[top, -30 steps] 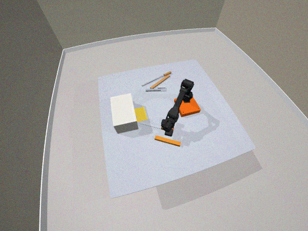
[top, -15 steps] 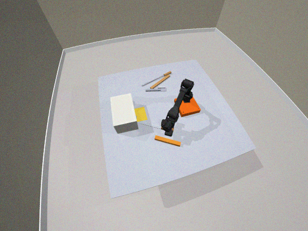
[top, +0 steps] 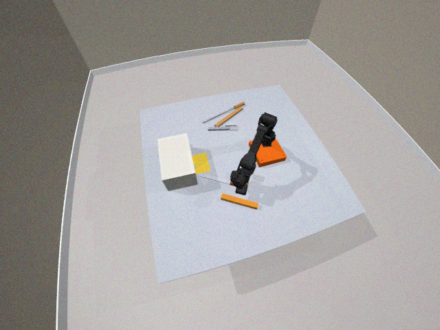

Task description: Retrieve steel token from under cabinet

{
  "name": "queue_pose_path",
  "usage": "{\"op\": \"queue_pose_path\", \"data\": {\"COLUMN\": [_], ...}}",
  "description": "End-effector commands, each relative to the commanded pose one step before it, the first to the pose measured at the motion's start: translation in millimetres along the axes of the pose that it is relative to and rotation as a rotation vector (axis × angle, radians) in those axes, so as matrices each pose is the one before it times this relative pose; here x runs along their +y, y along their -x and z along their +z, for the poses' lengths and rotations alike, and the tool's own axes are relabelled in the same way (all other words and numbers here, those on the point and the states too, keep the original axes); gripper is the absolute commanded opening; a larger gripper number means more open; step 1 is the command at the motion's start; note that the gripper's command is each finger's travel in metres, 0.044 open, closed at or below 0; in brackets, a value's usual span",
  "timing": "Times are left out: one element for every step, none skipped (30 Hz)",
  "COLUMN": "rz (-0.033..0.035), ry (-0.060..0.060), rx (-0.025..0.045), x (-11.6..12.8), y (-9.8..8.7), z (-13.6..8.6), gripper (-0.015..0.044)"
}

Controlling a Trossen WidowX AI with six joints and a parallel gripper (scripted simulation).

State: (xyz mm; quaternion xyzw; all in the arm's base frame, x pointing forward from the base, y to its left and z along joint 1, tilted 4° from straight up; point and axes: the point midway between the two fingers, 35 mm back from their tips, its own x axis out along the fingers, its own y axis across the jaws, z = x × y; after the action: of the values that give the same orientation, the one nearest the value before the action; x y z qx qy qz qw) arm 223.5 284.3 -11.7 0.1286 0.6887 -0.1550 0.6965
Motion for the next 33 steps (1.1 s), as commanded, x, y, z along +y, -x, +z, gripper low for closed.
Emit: {"op": "queue_pose_path", "data": {"rz": [0.00294,0.0,0.0,0.0,0.0,0.0,0.0,0.0,-0.00007,-0.00007,-0.00014,-0.00021,-0.00026,-0.00029,-0.00036,-0.0004,-0.00034,-0.00034,-0.00031,-0.00031,-0.00027,-0.00024,-0.00021,-0.00019,-0.00017,-0.00015,-0.00013,-0.00011,-0.0001,-0.00009,-0.00008,-0.00007,-0.00006], "ry": [0.0001,0.0,0.0,0.0,0.0,0.0,0.0,0.0,-0.0001,0.0003,0.0005,0.0008,0.001,0.0011,0.0013,0.0015,0.0013,0.0013,0.0012,0.0011,0.001,0.0009,0.0008,0.0007,0.0006,0.0005,0.0005,0.0004,0.0004,0.0003,0.0003,0.0002,0.0002], "rx": [-0.00067,0.0,0.0,0.0,0.0,0.0,0.0,0.0,0.00008,0.00002,0.00005,0.00008,0.00009,0.00009,0.00012,0.00014,0.00009,0.00008,0.00007,0.00005,0.00004,0.00001,0.0,-0.00002,-0.00004,-0.00005,-0.00007,-0.00008,-0.00009,-0.0001,-0.0001,-0.00011,-0.00012], "x": [0.71,0.0,0.0,0.0,0.0,0.0,0.0,0.0,0.0,0.01,0.01,0.01,0.01,0.02,0.0,-0.02,-0.02,-0.04,-0.05,-0.07,-0.07,-0.08,-0.08,-0.08,-0.08,-0.08,-0.08,-0.07,-0.07,-0.07,-0.06,-0.06,-0.06], "y": [0.12,0.0,0.0,0.0,0.0,0.0,0.0,0.0,0.04,0.0,0.0,0.0,0.0,0.0,-0.01,-0.02,-0.03,-0.04,-0.04,-0.04,-0.04,-0.03,-0.02,-0.01,-0.01,-0.01,0.0,0.0,0.0,0.01,0.01,0.01,0.01], "z": [0.21,0.0,0.0,0.0,0.0,0.0,0.0,0.0,-0.29,0.28,0.53,0.77,1.01,1.31,1.47,1.63,1.75,1.85,1.79,1.9,1.87,1.84,1.83,1.82,1.83,1.83,1.83,1.83,1.84,1.83,1.83,1.83,1.82], "gripper": [0.0118,0.0111,0.0105,0.0098,0.0072,0.0045,0.0019,0.0,0.0,0.0,0.0,0.0,0.0,0.0,0.0,0.0,0.0,0.0,0.0,0.0,0.0,0.0,0.0,0.0,0.0,0.0,0.0,0.0,0.0,0.0,0.0,0.0,0.0]}}
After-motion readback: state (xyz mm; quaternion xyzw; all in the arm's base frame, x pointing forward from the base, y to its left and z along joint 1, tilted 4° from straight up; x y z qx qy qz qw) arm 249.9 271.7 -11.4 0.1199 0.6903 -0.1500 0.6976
